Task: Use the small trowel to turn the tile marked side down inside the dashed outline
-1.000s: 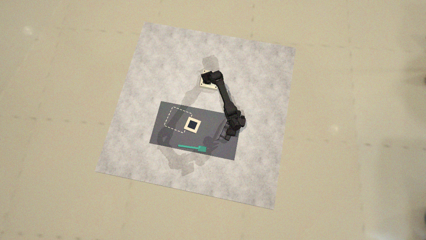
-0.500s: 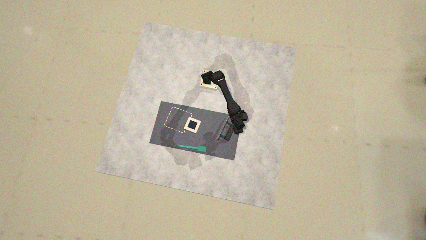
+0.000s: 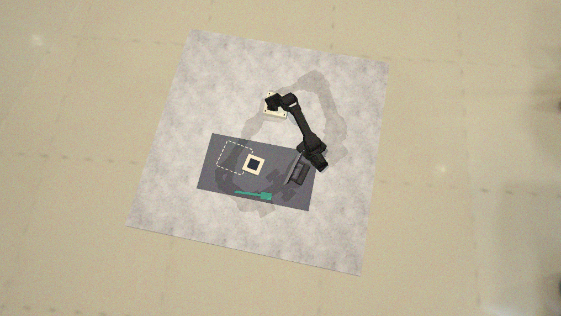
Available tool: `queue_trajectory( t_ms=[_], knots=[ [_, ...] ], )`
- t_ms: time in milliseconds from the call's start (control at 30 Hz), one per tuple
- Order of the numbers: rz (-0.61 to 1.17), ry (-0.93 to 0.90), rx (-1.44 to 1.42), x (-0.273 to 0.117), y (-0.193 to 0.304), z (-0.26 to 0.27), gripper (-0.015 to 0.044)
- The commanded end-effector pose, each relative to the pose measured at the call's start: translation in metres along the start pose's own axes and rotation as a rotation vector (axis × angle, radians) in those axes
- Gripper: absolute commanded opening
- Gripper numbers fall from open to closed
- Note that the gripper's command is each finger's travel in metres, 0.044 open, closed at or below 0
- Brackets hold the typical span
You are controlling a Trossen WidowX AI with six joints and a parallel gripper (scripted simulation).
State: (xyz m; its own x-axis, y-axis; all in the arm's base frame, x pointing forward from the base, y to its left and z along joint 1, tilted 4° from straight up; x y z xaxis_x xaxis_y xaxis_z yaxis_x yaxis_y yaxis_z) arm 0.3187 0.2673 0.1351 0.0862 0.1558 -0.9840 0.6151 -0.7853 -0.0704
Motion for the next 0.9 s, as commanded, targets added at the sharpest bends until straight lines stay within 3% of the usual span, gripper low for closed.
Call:
queue_trajectory(
  t_ms=[0,267,867],
  knots=[
    [0.017,-0.026,-0.124,0.004,-0.004,0.005,0.01],
    [0.036,-0.076,-0.372,0.01,-0.011,0.014,0.01],
    [0.036,-0.08,-0.375,0.017,0.001,0.028,0.01]
  ],
)
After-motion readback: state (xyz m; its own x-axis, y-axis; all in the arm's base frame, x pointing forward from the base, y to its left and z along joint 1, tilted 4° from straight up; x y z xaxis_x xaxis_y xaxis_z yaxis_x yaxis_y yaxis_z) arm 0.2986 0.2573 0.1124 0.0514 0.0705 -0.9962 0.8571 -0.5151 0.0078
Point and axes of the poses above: the point midway between the two fingers, 35 mm back from their tips, its own x axis out along the fingers, its own z axis across the jaws, y = z × x, the point moved 1 cm from there along -x, back along the fingers, and after that the axes turned 15 degrees about x, right-handed, at the moved point
